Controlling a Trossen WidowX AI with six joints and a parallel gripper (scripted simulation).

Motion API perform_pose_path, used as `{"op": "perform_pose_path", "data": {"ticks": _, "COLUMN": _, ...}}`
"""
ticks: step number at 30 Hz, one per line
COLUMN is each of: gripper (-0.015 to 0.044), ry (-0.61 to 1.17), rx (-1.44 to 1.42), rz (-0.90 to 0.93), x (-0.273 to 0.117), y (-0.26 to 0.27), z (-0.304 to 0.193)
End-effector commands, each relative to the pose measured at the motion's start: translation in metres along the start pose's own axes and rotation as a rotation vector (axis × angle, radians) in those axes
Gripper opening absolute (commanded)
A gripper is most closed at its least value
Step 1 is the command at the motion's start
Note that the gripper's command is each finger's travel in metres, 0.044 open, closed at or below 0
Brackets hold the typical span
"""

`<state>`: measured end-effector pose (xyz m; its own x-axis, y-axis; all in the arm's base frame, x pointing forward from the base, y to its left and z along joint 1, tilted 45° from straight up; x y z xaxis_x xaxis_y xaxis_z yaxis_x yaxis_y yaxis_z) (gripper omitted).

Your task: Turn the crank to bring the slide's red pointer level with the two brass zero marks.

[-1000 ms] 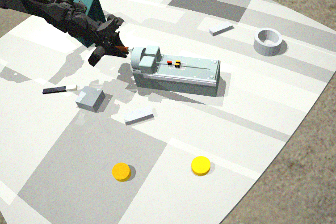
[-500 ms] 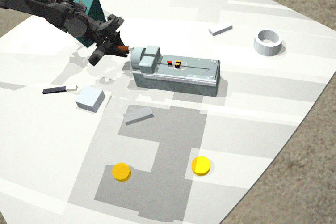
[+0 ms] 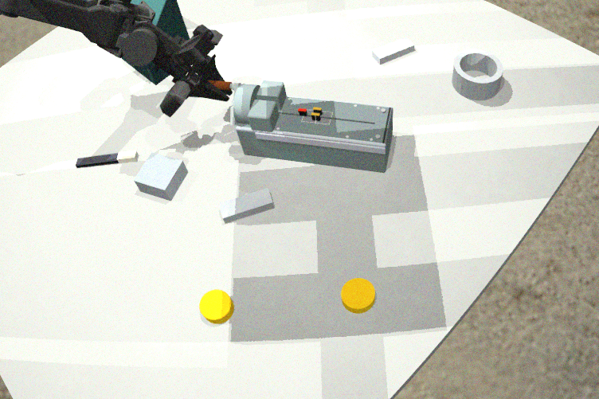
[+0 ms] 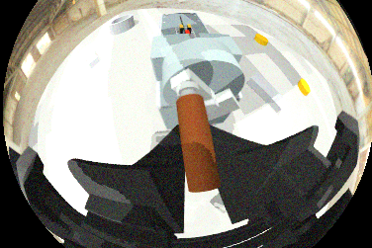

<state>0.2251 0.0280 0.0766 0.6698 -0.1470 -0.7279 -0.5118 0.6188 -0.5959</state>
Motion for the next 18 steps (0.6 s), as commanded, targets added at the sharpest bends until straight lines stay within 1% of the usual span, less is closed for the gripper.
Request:
{"op": "perform_pose_path", "data": {"ticks": 1, "gripper": 0.0, "ry": 0.011, "rx": -0.004, "rz": 0.02, "x": 0.004, "y": 0.005, "z": -0.004}}
{"op": "perform_pose_path", "data": {"ticks": 18, "gripper": 0.0, "ry": 0.012, "rx": -0.005, "rz": 0.02, "x": 0.017, "y": 0.009, "z": -0.018}}
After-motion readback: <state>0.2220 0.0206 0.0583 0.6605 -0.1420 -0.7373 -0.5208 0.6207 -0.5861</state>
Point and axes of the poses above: the point midway between the two fingers, 35 mm back from their tips, its own x axis out along the fingers, its own y axis across the jaws, z = x × y, the point moved 10 cm from there along -x, back along the fingers, and after that the axes turned 7 degrees about x, right-handed, at the moved point
